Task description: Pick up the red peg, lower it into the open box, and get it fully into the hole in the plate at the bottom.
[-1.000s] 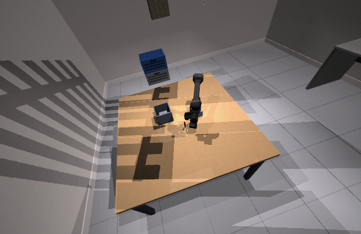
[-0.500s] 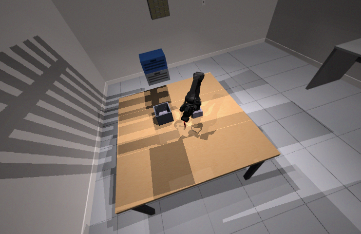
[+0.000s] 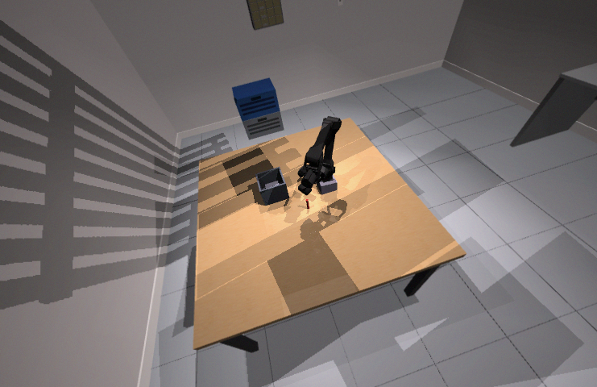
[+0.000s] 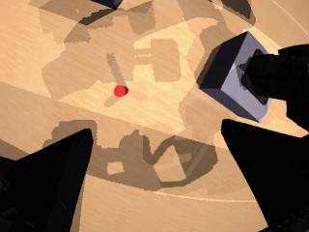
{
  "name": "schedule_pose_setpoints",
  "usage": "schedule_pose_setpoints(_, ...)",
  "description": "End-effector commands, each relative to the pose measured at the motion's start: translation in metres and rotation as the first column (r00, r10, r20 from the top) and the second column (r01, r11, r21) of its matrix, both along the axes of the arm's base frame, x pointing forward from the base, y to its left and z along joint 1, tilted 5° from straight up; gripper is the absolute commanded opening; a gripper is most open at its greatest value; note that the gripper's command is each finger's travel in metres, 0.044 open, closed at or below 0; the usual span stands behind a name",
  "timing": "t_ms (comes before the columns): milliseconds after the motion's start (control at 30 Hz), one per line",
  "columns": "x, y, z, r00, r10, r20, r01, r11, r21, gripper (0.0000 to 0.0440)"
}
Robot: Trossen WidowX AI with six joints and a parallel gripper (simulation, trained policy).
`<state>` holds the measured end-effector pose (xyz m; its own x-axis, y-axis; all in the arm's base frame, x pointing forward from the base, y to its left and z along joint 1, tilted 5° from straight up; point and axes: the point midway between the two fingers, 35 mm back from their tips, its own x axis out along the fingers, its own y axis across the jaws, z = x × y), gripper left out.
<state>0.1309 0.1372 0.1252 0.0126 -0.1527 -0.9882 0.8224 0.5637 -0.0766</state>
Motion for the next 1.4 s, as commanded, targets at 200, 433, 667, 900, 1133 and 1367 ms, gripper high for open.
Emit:
schedule_pose_setpoints(200, -0.003, -0.002, -0.024, 0.997, -0.056, -0.048, 0.054, 0.998, -0.034, 0.044)
schedule_pose_setpoints(433, 0.002, 0.004, -0.043, 0.996, -0.068, -0.052, 0.067, 0.997, -0.03, 0.044)
schedule_pose_setpoints(667, 0.008, 0.007, -0.069, 0.995, -0.088, -0.041, 0.087, 0.996, -0.018, 0.044)
schedule_pose_setpoints(900, 0.015, 0.008, -0.094, 0.992, -0.121, -0.023, 0.121, 0.993, 0.002, 0.0435)
schedule_pose_setpoints(1133, 0.018, 0.003, -0.115, 0.987, -0.162, -0.007, 0.162, 0.987, 0.006, 0.0416)
schedule_pose_setpoints(1367, 0.021, -0.003, -0.133, 0.98, -0.201, 0.004, 0.201, 0.98, 0.0, 0.0374)
